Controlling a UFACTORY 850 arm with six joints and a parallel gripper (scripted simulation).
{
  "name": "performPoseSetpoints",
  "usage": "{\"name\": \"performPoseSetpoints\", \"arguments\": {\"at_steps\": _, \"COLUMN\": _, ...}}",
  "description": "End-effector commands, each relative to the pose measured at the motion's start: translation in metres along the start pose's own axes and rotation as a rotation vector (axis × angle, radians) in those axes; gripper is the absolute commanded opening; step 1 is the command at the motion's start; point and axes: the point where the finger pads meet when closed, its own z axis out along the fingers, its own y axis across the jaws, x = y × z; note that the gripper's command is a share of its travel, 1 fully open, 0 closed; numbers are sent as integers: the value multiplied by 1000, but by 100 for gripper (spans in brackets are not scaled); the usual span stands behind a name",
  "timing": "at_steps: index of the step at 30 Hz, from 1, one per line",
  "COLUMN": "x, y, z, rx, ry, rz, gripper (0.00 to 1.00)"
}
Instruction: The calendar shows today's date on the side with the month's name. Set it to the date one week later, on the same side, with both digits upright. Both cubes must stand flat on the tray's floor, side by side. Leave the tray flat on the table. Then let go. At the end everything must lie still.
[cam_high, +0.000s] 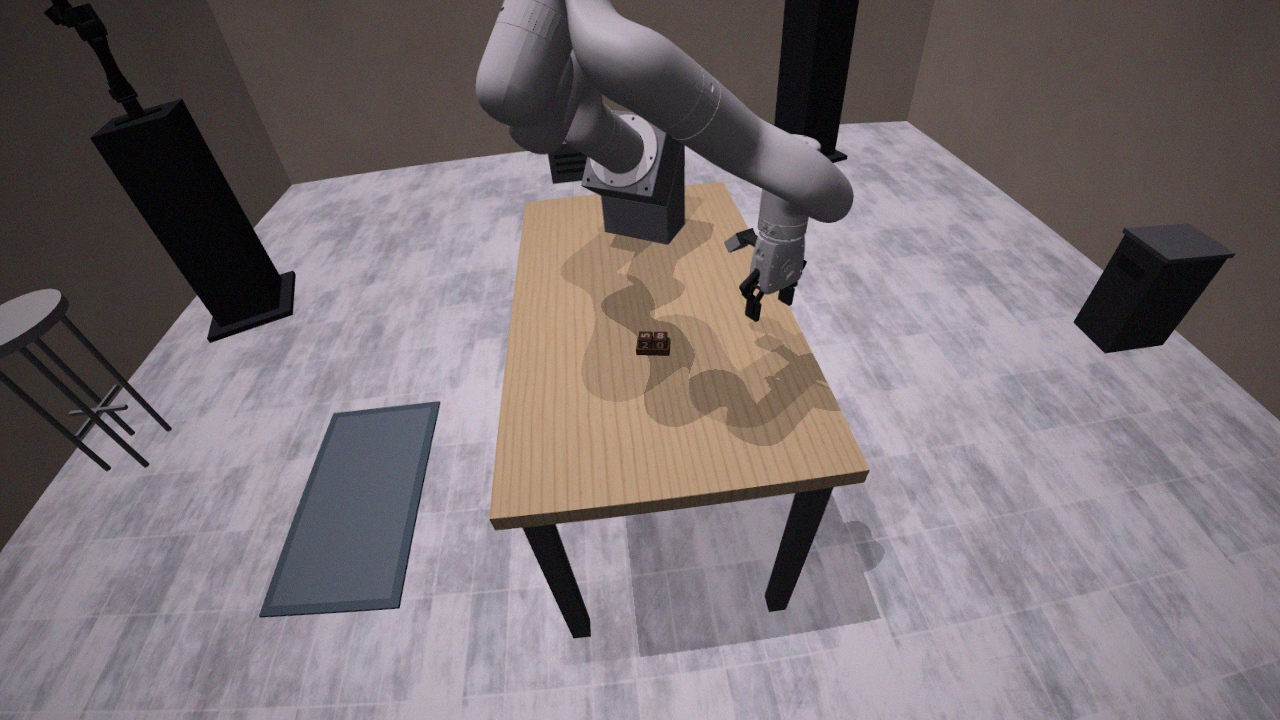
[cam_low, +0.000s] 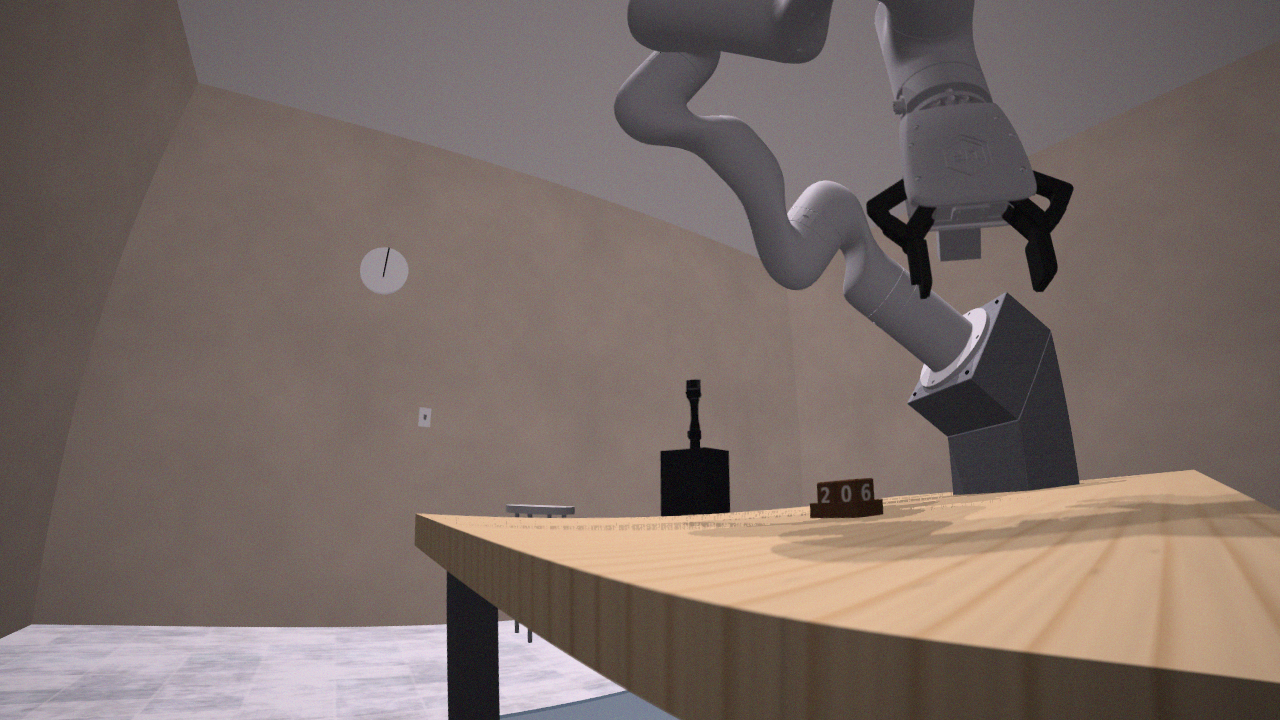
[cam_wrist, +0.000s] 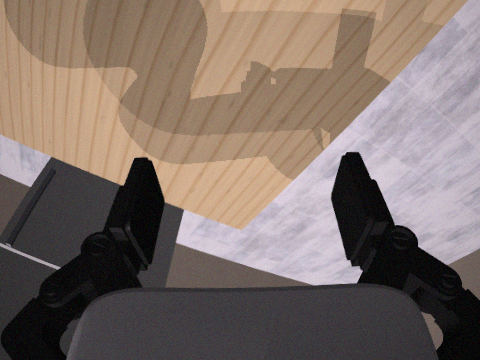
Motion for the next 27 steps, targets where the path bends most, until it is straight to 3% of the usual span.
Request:
{"name": "performPoseSetpoints", "arguments": {"at_steps": 1, "x": -1, "y": 0, "z": -1, "rx": 0, "ry": -1, "rz": 1, "gripper": 100}}
{"name": "performPoseSetpoints", "arguments": {"at_steps": 18, "x": 0, "y": 0, "z": 0, "rx": 0, "ry": -1, "rz": -1, "gripper": 100}}
{"name": "performPoseSetpoints", "arguments": {"at_steps": 27, "x": 57, "y": -60, "z": 22, "rx": -19, "ry": -1, "rz": -289, "gripper": 100}}
